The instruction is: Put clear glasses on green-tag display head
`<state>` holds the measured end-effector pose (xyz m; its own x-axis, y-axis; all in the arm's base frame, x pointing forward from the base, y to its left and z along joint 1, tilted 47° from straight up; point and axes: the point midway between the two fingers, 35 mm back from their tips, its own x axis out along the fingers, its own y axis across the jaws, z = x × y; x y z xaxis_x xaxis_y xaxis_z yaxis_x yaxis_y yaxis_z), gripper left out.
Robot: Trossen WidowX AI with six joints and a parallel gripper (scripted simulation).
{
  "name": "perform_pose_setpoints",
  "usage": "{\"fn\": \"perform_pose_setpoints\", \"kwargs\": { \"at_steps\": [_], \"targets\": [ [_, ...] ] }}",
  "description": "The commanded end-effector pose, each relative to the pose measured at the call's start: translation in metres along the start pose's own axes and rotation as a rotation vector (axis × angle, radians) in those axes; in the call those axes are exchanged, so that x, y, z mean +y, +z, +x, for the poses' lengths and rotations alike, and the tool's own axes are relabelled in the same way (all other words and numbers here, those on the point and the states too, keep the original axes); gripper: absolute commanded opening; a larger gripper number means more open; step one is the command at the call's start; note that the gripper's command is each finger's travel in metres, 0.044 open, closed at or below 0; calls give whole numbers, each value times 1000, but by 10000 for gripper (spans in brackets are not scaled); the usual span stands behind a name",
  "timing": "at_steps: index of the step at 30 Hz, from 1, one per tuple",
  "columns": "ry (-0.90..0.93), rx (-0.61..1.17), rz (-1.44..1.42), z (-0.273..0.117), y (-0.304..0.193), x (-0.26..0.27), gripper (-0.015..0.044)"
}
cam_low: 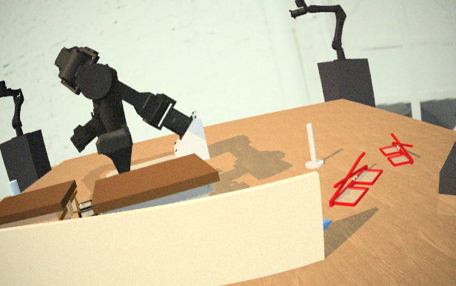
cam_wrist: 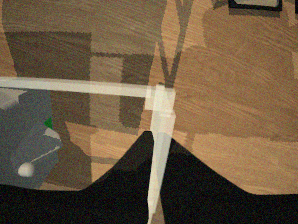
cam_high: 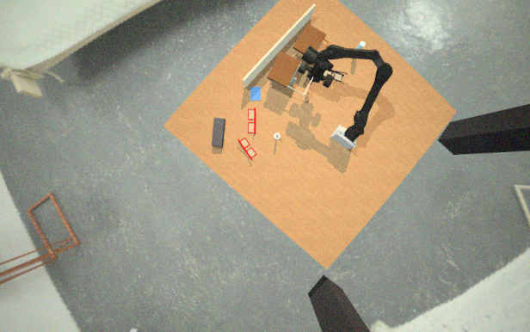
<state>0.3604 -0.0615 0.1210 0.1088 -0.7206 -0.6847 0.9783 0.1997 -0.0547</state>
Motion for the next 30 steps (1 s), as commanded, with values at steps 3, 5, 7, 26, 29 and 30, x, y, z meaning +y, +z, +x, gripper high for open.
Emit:
{"fn": "perform_pose_setpoints", "kwargs": {
  "at_steps": [3, 5, 7, 26, 29, 30],
  "targets": [
    [0, -2, -3, 1, 0, 9, 0],
    [0, -2, -3, 1, 0, 12, 0],
    [0, -2, -3, 1, 0, 15, 0],
    [1, 9, -1, 2, 1, 43, 0],
    [1, 9, -1, 2, 1, 48, 0],
    [1, 9, 0, 2, 1, 49, 0]
  ]
}}
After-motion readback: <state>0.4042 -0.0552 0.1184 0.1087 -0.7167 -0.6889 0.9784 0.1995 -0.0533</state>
